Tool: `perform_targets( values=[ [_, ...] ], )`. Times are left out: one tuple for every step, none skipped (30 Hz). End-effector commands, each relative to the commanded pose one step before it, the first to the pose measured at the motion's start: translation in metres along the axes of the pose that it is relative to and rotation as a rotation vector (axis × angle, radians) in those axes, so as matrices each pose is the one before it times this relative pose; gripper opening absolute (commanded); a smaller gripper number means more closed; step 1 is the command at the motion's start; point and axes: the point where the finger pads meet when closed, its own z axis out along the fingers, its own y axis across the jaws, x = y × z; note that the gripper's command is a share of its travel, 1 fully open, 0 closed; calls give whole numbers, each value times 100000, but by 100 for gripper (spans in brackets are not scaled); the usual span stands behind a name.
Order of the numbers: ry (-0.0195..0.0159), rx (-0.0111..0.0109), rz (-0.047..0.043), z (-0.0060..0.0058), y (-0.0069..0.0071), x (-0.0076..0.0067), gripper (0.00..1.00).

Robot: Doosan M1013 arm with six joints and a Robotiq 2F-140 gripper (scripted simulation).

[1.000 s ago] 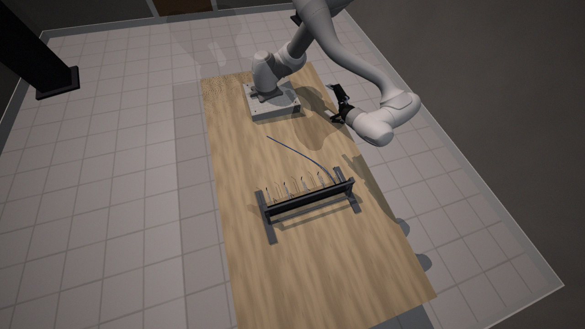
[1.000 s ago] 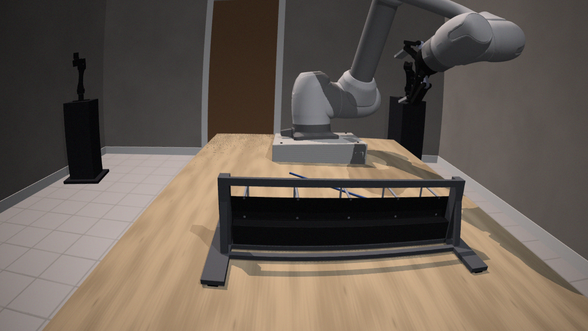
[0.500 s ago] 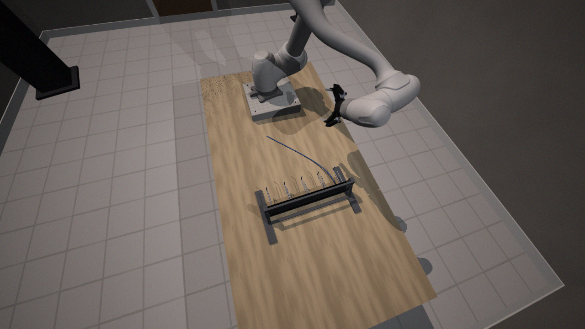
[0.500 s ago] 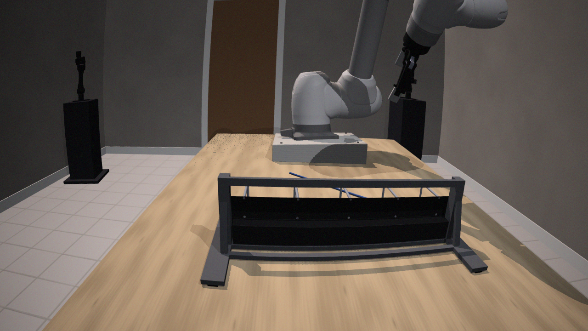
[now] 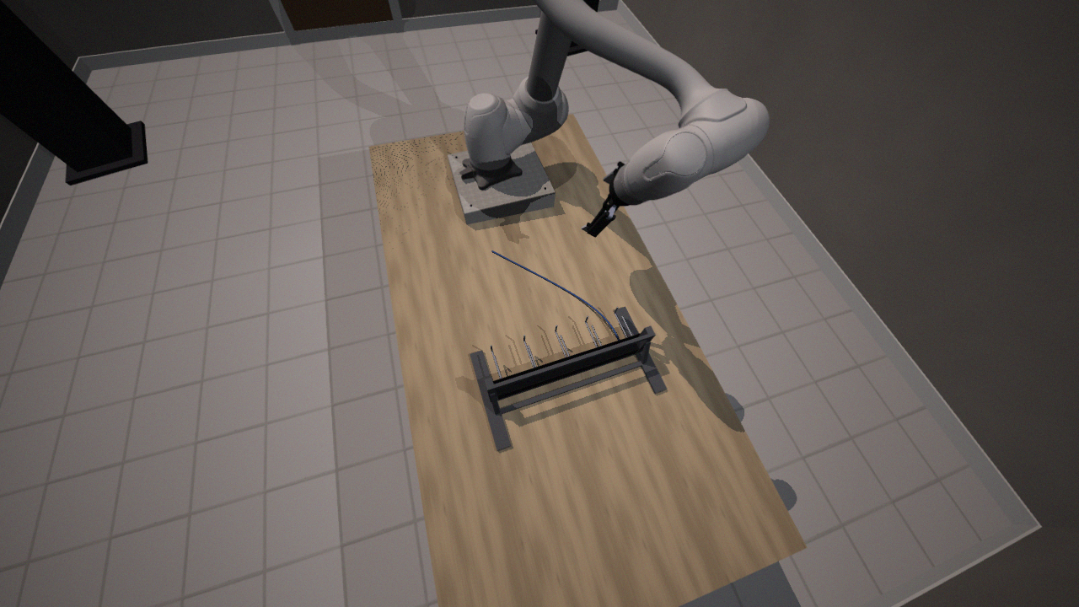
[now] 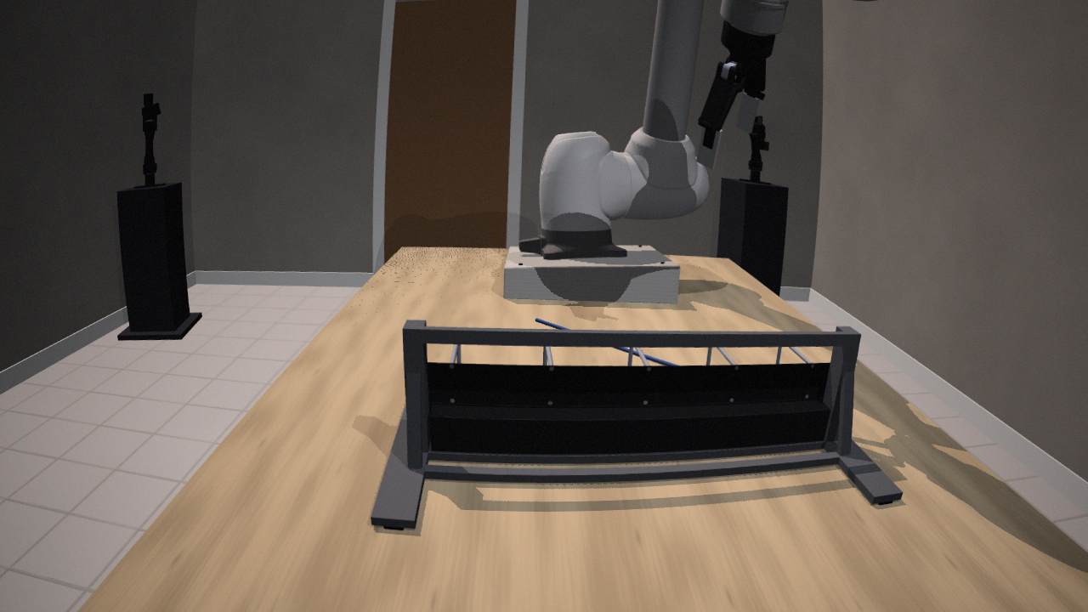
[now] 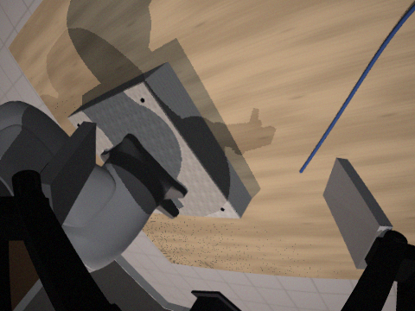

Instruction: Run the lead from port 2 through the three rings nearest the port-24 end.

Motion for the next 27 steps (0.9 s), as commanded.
perform_targets(
  values=[
    [8716,-7260,12320,-1680,1494,-170,100],
    [1873,-1383,2538,-357,334,24,100],
    [1904,-1347,2543,-365,339,35,100],
    [0,0,0,0,0,0,100],
    [0,0,0,0,0,0,100],
    [5658,-3680,7358,-1112,991,123,100],
    [1474,-884,1876,-288,260,60,100],
    [1668,-965,2102,-328,293,75,100],
    [1971,-1094,2459,-389,344,97,100],
    [2080,-1101,2567,-413,362,114,100],
    [2098,-1057,2562,-419,363,127,100],
    [2104,-1008,2544,-423,362,139,100],
    [2122,-965,2540,-429,362,153,100],
    [2142,-923,2541,-436,363,166,100],
    [2159,-880,2539,-442,363,180,100],
    [2176,-837,2538,-448,363,194,100],
    [2195,-794,2538,-454,362,208,100],
    [2211,-750,2538,-460,362,222,100],
    [2227,-707,2538,-466,360,237,100],
    [2240,-662,2535,-472,358,251,100],
    [0,0,0,0,0,0,100],
    [0,0,0,0,0,0,100],
    [320,-91,361,-67,51,38,100],
    [7467,-2087,6331,-1041,1429,621,100],
    [-725,-441,-8888,2432,894,-1253,100],
    [-480,-229,-5634,1528,456,-889,100],
    [-44,-19,-509,138,35,-84,100]
  ],
)
